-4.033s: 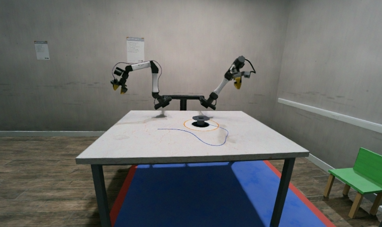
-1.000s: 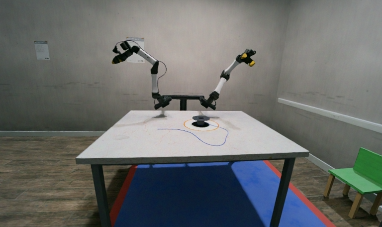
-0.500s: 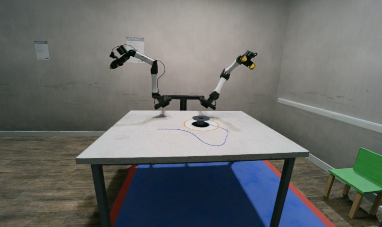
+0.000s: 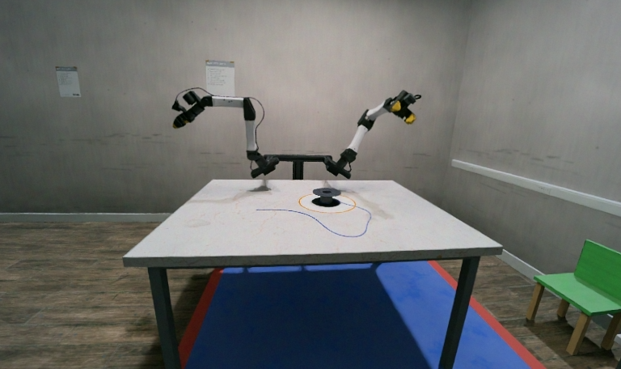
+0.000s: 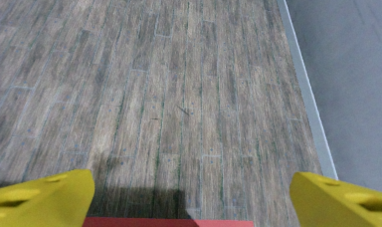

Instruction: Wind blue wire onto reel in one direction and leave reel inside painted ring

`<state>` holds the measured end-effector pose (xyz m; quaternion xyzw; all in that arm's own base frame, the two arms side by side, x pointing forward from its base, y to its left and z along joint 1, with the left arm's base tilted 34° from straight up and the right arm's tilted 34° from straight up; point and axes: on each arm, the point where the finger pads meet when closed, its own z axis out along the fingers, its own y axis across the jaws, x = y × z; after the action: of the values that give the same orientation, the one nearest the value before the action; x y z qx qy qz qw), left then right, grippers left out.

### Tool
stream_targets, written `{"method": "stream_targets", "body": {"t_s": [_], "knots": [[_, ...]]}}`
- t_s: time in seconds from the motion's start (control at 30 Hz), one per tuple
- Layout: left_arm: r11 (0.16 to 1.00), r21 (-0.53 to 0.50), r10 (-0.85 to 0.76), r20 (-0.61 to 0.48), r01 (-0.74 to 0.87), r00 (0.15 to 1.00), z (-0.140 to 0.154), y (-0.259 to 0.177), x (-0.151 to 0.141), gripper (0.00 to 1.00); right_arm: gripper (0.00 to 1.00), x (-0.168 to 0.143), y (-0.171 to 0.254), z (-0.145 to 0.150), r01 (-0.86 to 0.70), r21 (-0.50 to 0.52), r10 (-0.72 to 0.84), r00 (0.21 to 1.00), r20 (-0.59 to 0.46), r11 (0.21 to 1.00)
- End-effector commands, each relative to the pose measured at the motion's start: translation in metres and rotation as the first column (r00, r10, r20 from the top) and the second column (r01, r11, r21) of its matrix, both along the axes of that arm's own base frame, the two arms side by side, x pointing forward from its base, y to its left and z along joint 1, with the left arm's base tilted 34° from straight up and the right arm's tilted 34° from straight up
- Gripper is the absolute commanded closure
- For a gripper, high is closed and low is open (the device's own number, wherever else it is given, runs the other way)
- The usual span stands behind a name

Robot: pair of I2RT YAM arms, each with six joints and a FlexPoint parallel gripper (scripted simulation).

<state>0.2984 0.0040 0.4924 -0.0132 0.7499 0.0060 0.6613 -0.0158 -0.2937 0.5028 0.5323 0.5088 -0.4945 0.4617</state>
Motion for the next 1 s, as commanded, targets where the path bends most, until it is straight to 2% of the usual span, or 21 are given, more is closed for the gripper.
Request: {"method": "stream_targets", "body": {"t_s": [0.0,0.3,0.37,0.7,0.97], "knots": [[1.000,0.012,-0.028,0.125,0.026,0.992,0.012,-0.004,0.019,0.00,0.00,-0.004,-0.023,0.001,0.006,-0.085,-0.005,1.000,0.007,0.996],[1.000,0.012,-0.028,0.125,0.026,0.992,-0.042,-0.004,0.057,0.00,0.00,-0.006,-0.061,-0.052,0.006,-0.085,-0.005,1.000,0.007,0.996],[1.000,0.012,-0.028,0.125,0.026,0.992,-0.042,-0.004,0.057,0.00,0.00,-0.006,-0.061,-0.052,0.006,-0.085,-0.005,1.000,0.007,0.996],[1.000,0.012,-0.028,0.125,0.026,0.992,-0.081,-0.004,0.074,0.00,0.00,-0.007,-0.078,-0.091,0.006,-0.085,-0.005,1.000,0.007,0.996],[1.000,0.012,-0.028,0.125,0.026,0.992,-0.089,-0.004,0.077,0.00,0.00,-0.007,-0.081,-0.100,0.006,-0.085,-0.005,1.000,0.007,0.996]]}}
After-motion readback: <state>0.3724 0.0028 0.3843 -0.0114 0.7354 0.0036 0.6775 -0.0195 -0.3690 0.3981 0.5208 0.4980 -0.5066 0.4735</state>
